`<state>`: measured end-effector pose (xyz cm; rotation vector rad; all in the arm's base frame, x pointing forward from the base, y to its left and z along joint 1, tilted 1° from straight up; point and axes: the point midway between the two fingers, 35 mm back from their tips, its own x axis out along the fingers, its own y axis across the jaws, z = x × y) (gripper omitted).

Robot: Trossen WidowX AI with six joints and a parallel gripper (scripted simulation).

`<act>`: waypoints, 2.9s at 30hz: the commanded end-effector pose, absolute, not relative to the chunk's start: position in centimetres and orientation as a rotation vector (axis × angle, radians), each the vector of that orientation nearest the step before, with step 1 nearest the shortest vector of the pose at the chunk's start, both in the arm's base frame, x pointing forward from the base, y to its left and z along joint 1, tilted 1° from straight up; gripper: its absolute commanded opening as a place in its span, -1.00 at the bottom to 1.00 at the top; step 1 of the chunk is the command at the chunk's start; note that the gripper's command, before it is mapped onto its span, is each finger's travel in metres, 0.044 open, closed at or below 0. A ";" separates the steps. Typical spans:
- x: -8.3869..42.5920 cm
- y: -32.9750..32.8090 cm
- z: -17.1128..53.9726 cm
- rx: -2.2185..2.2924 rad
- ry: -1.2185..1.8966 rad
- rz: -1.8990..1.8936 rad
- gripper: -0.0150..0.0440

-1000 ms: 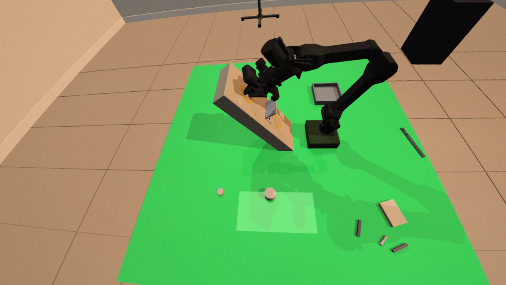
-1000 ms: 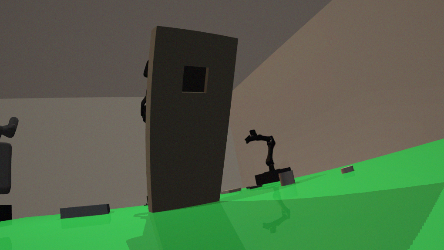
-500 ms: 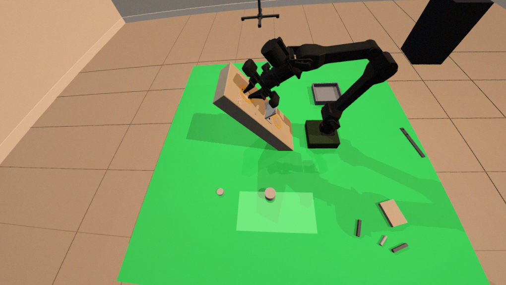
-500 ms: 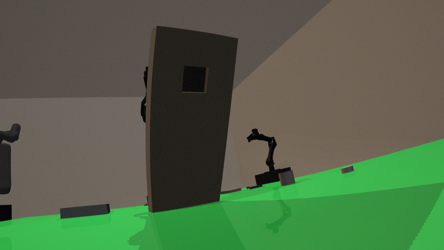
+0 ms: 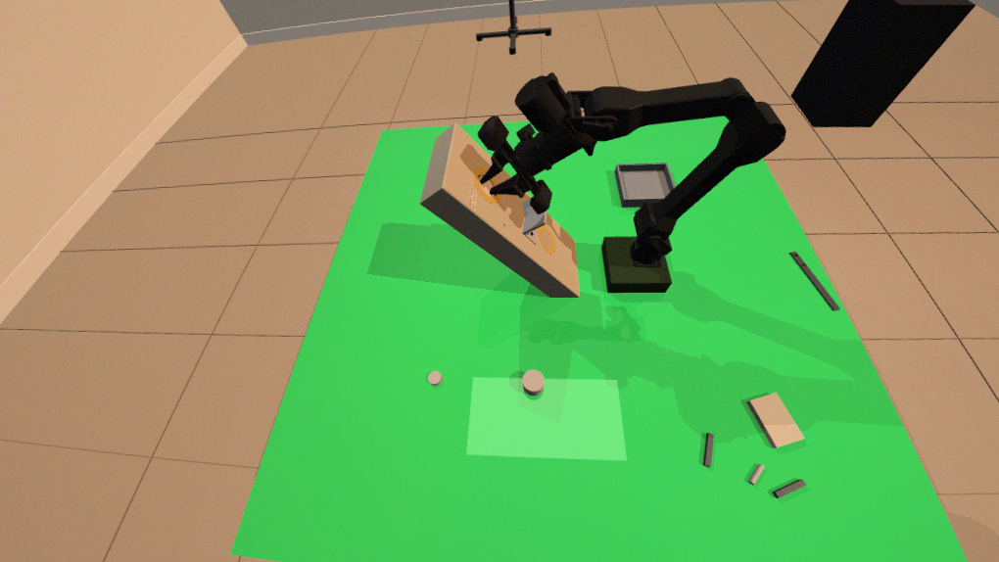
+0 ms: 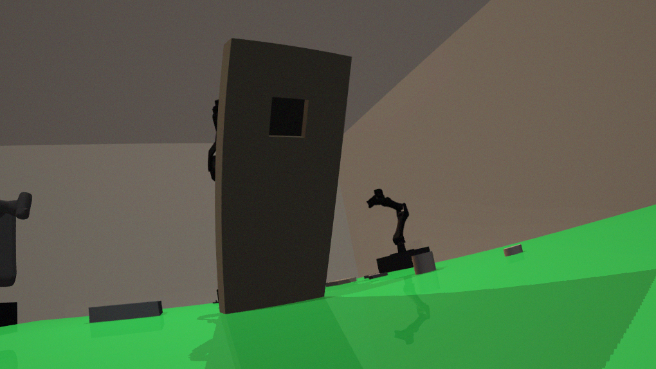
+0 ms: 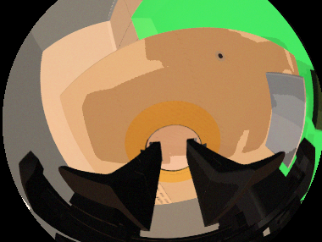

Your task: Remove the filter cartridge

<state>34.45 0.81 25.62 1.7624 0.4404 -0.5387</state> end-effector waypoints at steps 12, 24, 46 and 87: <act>35.1 0.9 25.4 1.753 0.441 -0.529 -0.49; 35.1 0.9 25.4 1.753 0.441 -0.529 -0.49; 35.1 0.9 25.4 1.753 0.441 -0.529 -0.49; 27.1 0.7 27.6 1.752 0.446 -0.535 -0.49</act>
